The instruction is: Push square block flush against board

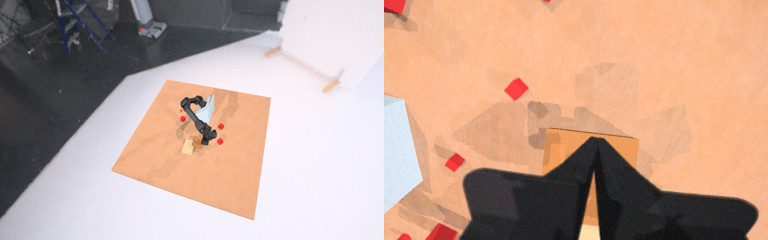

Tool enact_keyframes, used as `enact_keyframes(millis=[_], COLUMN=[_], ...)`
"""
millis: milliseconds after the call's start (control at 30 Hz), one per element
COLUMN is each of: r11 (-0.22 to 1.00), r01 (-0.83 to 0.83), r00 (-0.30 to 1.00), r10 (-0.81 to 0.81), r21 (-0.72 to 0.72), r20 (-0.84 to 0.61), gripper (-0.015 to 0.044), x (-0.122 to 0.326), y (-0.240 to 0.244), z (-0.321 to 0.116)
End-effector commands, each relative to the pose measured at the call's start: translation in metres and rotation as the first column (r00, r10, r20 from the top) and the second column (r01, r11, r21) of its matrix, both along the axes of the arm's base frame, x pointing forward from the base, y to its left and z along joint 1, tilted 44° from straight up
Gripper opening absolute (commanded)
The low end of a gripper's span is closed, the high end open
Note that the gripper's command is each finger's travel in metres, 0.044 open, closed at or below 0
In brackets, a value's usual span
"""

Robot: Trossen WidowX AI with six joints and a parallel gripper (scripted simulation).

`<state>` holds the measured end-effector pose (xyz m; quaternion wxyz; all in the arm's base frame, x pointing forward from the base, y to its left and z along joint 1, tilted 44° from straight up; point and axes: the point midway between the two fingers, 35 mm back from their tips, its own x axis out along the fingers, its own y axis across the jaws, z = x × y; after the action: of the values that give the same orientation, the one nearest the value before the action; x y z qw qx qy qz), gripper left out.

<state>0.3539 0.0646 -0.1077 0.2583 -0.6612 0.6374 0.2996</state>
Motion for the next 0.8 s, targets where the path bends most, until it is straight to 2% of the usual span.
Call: enact_keyframes(millis=[0, 333, 767], r11=[1.0, 1.0, 0.944], r01=[0.004, 0.017, 0.324], r00=[1.0, 1.0, 0.894], r10=[-0.004, -0.017, -0.328], r21=[0.001, 0.001, 0.063], r20=[-0.001, 0.016, 0.305], gripper=[0.0, 0.0, 0.0], x=[-0.001, 0.001, 0.027], y=[0.0, -0.001, -0.021], z=[0.0, 0.0, 0.006])
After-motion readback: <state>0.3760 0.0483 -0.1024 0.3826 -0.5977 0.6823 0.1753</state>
